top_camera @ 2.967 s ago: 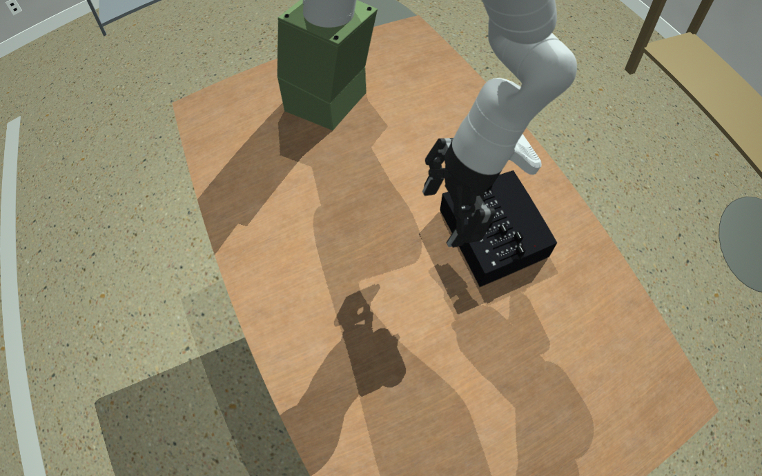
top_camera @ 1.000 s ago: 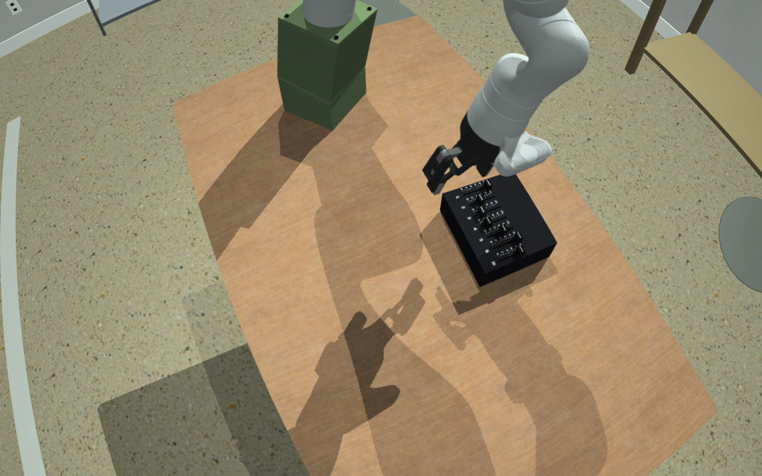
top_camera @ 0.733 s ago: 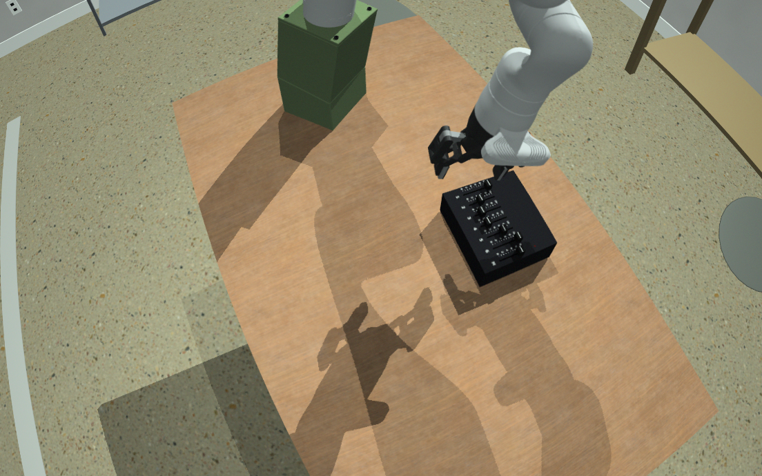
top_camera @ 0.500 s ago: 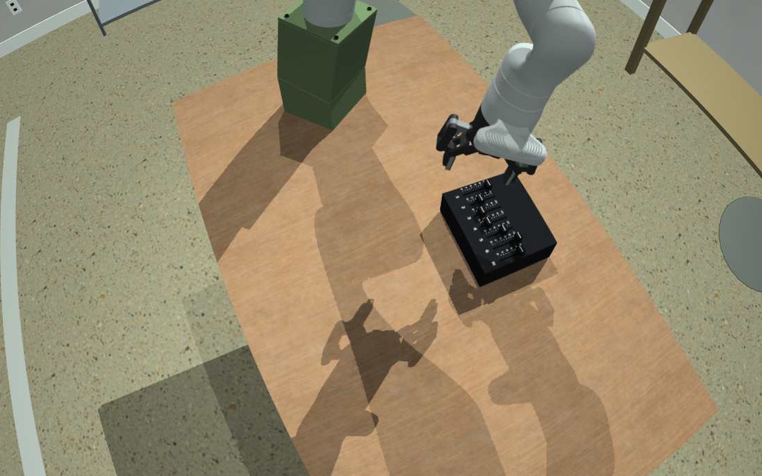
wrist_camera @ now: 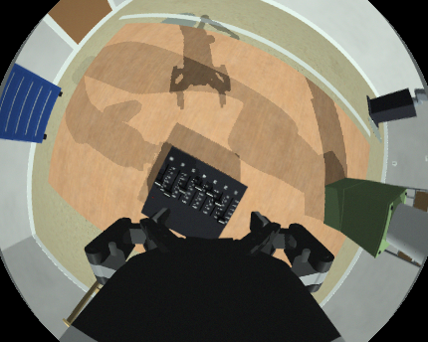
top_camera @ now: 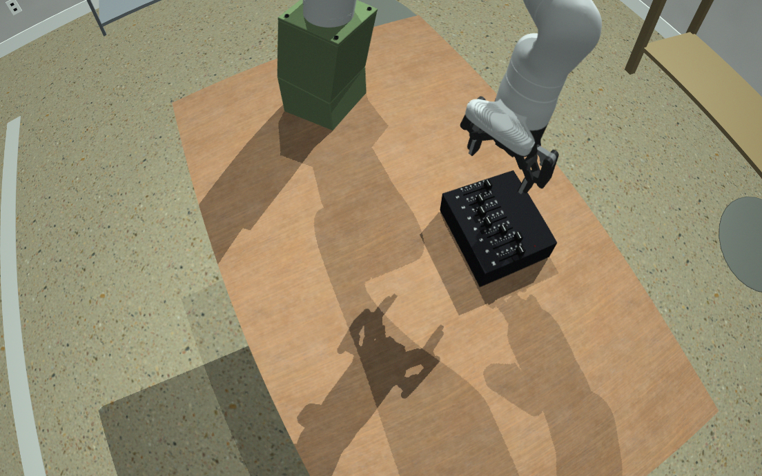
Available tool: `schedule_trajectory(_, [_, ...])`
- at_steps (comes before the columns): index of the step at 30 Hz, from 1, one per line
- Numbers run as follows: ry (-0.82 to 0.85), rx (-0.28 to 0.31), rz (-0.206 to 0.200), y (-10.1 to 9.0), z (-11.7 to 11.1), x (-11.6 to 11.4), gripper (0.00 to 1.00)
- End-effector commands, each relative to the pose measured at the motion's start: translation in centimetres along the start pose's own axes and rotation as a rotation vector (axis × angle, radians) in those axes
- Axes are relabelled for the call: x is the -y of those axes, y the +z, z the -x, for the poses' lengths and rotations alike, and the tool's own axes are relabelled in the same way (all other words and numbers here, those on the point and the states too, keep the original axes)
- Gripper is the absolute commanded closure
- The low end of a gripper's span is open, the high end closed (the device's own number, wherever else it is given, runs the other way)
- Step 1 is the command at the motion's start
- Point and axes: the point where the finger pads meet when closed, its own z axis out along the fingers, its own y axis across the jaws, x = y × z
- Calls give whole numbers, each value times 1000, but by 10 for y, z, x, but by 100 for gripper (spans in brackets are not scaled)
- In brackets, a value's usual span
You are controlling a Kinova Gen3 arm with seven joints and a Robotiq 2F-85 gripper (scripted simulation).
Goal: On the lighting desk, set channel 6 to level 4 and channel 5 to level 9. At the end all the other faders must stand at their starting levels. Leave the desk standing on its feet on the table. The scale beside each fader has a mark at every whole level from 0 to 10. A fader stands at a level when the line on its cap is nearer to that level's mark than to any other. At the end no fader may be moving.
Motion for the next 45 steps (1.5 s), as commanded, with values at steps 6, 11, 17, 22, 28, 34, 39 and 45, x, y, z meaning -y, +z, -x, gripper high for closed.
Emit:
schedule_trajectory(6, [141,1,-39,-9,5,11,0])
schedule_trajectory(11, [244,10,-57,-13,7,17,0])
schedule_trajectory(17, [314,17,-69,-15,9,21,0])
schedule_trajectory(22, [348,20,-75,-16,9,23,0])
schedule_trajectory(28, [370,23,-78,-17,10,24,0])
schedule_trajectory(34, [373,23,-79,-17,10,24,0])
schedule_trajectory(39, [373,23,-79,-17,10,24,0])
schedule_trajectory(45, [373,23,-79,-17,10,24,0])
